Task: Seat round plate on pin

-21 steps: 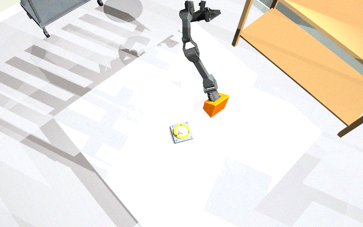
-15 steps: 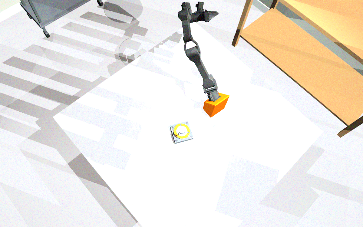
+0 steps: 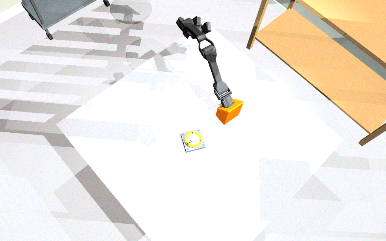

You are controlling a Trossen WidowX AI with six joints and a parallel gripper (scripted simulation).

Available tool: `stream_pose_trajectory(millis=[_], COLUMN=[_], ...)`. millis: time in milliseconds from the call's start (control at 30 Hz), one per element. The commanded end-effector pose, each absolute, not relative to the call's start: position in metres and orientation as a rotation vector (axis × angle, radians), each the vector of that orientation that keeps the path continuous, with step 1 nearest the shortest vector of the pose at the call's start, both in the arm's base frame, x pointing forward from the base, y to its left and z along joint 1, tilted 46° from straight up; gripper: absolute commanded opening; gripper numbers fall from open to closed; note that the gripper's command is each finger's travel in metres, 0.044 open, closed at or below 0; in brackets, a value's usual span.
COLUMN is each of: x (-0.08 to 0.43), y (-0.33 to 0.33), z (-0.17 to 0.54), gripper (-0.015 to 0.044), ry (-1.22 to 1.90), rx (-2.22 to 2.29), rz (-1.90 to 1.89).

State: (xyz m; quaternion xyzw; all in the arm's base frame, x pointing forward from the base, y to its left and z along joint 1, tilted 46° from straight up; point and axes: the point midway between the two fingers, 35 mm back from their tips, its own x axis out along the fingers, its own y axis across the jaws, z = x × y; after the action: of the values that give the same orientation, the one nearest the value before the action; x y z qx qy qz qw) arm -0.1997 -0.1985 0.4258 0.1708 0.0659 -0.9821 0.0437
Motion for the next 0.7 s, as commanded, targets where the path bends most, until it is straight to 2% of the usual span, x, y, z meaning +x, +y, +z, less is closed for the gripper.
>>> stream_pose_trajectory(millis=[0, 167, 333, 400, 600, 667], x=[-0.169, -0.123, -0.043, -0.032, 0.081, 0.093], y=[-0.243, -0.285, -0.327, -0.331, -0.344, -0.343], z=[0.409, 0.391, 0.362, 0.358, 0.323, 0.318], gripper=[0.0, 0.0, 0.0, 0.0, 0.0, 0.0], ry=[0.3, 0.404, 0.545, 0.563, 0.709, 0.731], rx=[0.527, 0.504, 0.447, 0.439, 0.357, 0.347], rz=[-2.824, -2.636, -2.371, -2.333, -1.992, -1.948])
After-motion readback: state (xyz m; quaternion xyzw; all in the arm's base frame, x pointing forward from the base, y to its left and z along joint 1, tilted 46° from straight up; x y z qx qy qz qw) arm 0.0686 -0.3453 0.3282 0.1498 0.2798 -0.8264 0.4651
